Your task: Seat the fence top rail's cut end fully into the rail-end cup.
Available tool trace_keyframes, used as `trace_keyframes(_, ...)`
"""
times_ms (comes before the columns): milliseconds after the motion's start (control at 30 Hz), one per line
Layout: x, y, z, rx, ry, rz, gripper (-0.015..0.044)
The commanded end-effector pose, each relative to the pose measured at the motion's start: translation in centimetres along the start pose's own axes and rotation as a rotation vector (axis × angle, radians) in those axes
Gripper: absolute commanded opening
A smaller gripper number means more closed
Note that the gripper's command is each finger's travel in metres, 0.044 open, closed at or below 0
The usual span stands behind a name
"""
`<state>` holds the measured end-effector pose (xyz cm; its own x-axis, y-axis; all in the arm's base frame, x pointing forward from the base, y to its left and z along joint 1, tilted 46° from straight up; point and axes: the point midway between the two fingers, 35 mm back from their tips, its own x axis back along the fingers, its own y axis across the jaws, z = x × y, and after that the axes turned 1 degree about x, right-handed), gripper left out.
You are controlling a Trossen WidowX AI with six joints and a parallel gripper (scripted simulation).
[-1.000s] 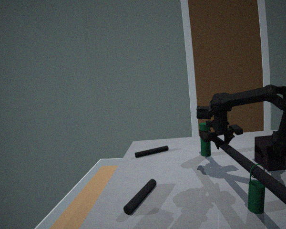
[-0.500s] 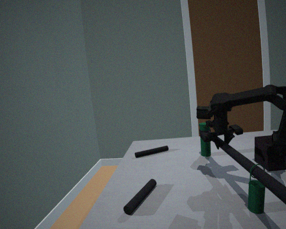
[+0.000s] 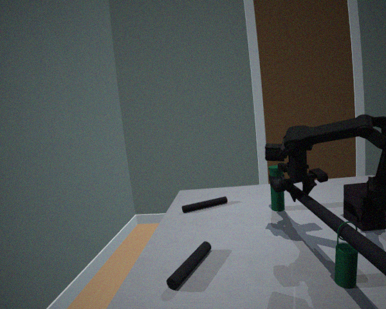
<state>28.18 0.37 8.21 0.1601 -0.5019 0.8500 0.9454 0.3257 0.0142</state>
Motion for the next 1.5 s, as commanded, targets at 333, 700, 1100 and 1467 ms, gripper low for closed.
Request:
trace_keyframes(333,0.03,-0.07,-0.23,-0.003,-0.002,0.000,0.0000)
trace_keyframes(700,0.01,-0.13,-0.42,-0.005,-0.003,0.000,0.0000)
trace_keyframes(1100,0.00,-0.19,-0.63,-0.007,-0.004,0.000,0.0000)
trace_keyframes(1467,0.03,-0.24,-0.81,-0.007,-0.005,0.001,0.0000)
